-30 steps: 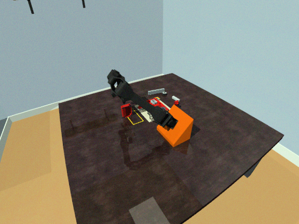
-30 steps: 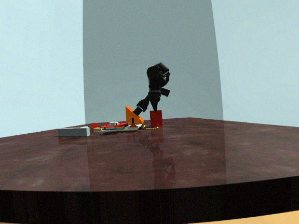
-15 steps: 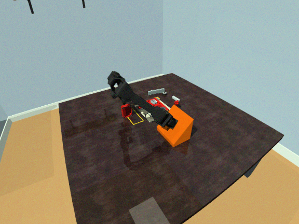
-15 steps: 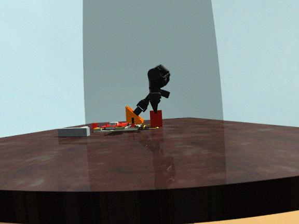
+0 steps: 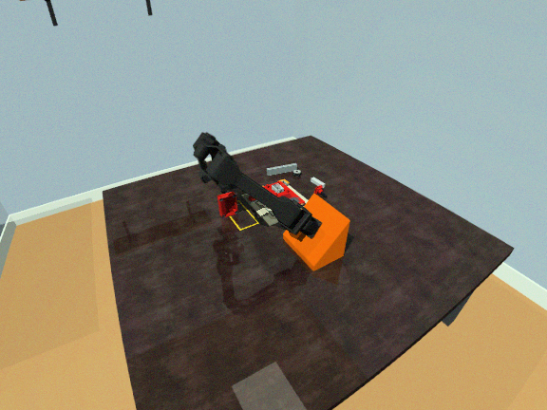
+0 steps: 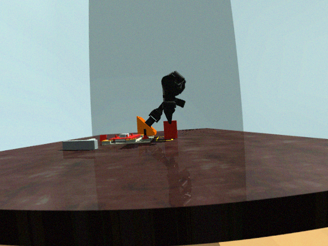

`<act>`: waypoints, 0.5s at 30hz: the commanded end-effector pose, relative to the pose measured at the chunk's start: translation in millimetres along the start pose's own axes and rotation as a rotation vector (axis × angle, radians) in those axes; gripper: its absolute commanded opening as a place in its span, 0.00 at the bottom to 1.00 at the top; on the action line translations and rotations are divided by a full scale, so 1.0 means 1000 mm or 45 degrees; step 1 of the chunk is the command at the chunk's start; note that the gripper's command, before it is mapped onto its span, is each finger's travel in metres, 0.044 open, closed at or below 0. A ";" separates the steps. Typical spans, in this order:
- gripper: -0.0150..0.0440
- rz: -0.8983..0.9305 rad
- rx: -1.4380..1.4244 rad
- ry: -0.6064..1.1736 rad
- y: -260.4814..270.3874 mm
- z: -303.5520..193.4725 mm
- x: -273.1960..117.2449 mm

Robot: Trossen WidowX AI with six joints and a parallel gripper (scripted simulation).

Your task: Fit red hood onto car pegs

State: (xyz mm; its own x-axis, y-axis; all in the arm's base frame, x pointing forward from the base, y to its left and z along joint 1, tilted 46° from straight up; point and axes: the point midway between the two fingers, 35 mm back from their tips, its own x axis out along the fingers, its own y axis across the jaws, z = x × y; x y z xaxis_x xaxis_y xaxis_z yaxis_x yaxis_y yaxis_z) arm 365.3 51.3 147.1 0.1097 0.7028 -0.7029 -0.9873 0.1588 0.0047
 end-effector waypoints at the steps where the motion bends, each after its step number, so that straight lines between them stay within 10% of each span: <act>1: 0.25 -0.003 0.001 -0.003 0.003 0.001 -0.001; 15: 0.25 -0.003 0.002 -0.003 0.010 0.002 -0.001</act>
State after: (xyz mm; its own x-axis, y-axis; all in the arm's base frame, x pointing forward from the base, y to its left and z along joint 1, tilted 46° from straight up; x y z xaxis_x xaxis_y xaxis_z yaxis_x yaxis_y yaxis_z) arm 357.4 52.6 147.8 0.1093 0.7029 -0.7029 -0.9873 0.1588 0.0053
